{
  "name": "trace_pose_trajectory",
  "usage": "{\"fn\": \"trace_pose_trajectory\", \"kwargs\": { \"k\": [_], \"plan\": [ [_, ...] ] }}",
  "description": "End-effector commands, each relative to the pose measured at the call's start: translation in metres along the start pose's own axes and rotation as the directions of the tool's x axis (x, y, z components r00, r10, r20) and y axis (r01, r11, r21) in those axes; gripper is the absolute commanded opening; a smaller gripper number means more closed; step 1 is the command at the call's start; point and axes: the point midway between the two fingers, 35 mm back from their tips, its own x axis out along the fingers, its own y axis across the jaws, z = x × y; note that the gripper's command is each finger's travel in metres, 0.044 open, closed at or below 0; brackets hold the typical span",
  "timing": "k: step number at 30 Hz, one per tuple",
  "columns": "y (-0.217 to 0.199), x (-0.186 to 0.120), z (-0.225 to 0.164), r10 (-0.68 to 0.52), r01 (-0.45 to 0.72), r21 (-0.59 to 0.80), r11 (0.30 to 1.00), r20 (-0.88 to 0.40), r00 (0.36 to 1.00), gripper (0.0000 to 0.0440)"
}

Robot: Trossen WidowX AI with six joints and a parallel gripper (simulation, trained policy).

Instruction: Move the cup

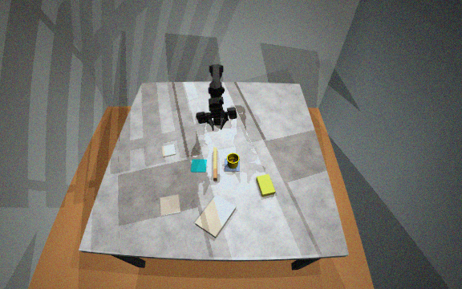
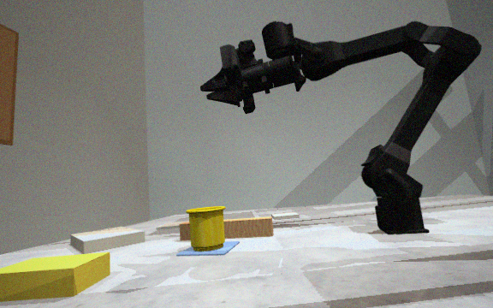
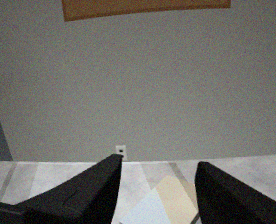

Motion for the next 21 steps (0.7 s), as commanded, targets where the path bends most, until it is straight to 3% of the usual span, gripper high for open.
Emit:
{"fn": "trace_pose_trajectory", "kwargs": {
  "k": [1,21],
  "plan": [
    [0.005,0.005,0.001,0.007,-0.005,0.048,0.999,-0.042,0.999,0.0174],
    [0.03,0.022,0.0,0.038,0.031,0.275,0.961,-0.244,0.969,0.0154]
  ]
}}
